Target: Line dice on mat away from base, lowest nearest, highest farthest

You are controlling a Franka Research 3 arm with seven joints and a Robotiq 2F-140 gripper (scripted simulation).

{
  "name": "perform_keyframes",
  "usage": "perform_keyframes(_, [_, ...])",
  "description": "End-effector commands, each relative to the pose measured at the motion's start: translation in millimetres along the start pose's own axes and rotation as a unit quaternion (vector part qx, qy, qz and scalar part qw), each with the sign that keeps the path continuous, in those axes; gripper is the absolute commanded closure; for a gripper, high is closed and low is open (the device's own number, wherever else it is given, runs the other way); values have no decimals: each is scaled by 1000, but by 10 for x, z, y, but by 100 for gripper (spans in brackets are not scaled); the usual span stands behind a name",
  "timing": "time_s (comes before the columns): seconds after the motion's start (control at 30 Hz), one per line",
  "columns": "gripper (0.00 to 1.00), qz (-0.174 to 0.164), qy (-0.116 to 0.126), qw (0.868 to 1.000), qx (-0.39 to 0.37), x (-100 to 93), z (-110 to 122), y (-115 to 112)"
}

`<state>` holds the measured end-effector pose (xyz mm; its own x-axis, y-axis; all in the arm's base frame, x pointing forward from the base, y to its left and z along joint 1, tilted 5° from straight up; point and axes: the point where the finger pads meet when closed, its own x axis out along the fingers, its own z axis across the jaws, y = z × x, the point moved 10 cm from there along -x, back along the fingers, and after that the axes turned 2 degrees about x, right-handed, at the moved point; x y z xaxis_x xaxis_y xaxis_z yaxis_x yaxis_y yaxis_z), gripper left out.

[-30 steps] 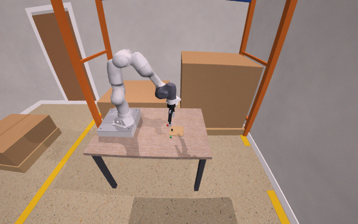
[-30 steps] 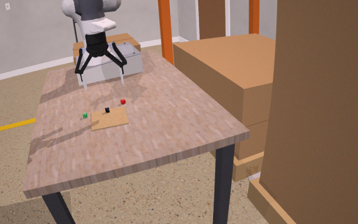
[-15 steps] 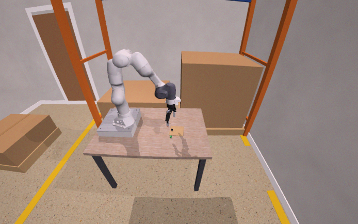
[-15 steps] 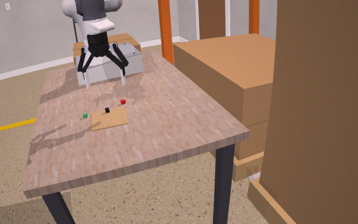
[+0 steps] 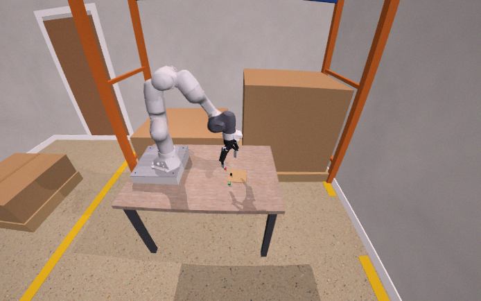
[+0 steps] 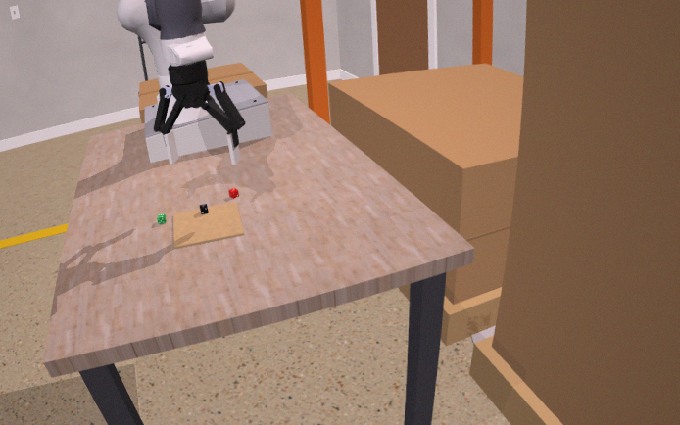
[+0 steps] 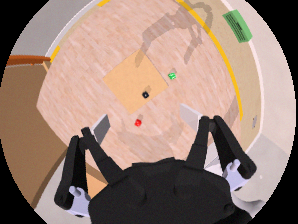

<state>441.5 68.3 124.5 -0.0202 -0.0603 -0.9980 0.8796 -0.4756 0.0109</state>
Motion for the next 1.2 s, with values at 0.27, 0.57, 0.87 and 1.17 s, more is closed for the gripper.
perform_keyframes(0.27, [0, 9, -4, 989, 147, 6, -40, -65])
perform_keyframes(0.57, [0, 9, -4, 977, 212, 17, -55, -105])
perform_keyframes(0.87, [0, 9, -3, 962, 272, 27, -69, -142])
perform_keyframes(1.17, [0, 10, -2, 940, 342, 39, -86, -188])
